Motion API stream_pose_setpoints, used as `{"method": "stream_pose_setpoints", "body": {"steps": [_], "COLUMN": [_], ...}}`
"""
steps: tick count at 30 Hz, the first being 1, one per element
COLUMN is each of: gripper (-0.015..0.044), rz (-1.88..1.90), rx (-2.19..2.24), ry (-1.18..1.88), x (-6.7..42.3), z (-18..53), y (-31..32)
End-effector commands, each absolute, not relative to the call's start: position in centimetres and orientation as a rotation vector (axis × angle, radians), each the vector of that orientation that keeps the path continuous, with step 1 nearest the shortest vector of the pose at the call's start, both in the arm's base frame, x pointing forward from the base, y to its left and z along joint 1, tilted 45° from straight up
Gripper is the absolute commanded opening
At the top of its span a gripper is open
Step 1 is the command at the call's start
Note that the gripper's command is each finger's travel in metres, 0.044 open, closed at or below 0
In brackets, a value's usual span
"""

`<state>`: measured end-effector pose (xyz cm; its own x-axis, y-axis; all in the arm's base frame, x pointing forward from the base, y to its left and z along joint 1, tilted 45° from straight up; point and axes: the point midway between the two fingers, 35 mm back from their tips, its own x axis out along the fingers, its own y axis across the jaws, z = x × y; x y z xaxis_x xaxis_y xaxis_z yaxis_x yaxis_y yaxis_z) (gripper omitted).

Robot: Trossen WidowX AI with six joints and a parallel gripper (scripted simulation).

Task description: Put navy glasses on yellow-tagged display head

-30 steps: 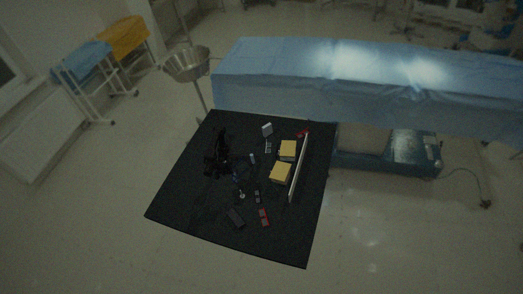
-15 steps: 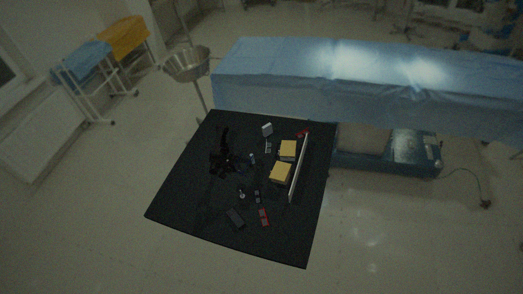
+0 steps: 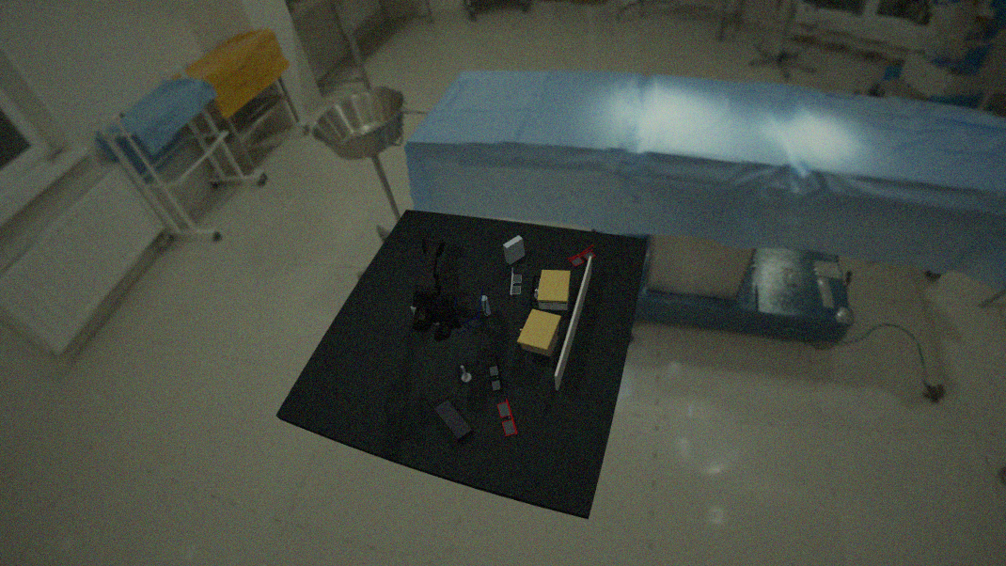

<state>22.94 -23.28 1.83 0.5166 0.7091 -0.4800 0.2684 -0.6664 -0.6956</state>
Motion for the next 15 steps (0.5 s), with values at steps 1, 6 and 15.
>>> {"method": "stream_pose_setpoints", "body": {"steps": [1,6,15], "gripper": [0.0000,0.0000,0.0000], "rz": [1.048,1.028,0.950], "rx": [-2.317,-2.460,-2.693], "ry": [-0.899,-1.066,-1.400], "x": [23.2,23.6,24.3], "z": [2.3,2.7,3.4], "y": [-22.9,-22.2,-20.8]}}
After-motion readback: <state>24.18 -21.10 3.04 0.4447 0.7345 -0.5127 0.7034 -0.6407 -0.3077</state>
